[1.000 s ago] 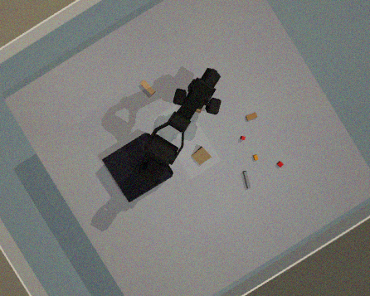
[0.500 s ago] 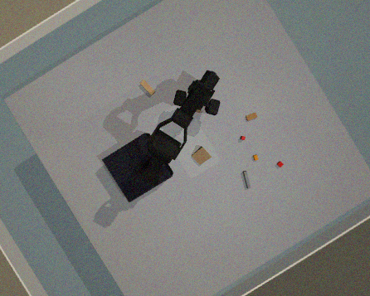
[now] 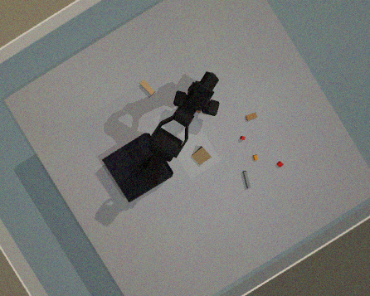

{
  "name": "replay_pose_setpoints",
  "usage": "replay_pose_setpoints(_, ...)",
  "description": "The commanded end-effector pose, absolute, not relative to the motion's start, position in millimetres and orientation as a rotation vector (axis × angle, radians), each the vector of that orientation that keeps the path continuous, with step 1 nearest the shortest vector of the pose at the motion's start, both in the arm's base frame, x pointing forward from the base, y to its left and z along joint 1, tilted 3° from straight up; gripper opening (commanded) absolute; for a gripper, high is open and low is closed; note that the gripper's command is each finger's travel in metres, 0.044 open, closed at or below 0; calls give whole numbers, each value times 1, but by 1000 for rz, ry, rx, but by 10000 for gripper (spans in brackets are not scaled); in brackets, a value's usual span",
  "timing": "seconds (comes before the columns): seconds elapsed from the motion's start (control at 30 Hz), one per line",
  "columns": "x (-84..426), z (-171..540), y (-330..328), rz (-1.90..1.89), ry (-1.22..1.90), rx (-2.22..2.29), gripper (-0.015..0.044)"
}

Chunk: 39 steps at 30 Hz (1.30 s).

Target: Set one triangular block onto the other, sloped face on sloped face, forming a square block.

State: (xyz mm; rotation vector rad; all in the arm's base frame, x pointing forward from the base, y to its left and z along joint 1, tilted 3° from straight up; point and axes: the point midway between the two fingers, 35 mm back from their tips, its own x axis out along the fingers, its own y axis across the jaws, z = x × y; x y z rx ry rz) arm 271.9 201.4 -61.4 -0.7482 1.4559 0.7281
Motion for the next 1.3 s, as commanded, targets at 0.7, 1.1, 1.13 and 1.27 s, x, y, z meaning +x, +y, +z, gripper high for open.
replay_pose_setpoints(0.7, 272, -32, 202, 731, 1455, -751, 0)
replay_pose_setpoints(1.1, 272, -34, 202, 842, 1414, -860, 0)
replay_pose_setpoints(1.13, 272, -34, 202, 861, 1406, -879, 0)
replay_pose_setpoints(1.27, 272, -34, 202, 952, 1366, -969, 0)
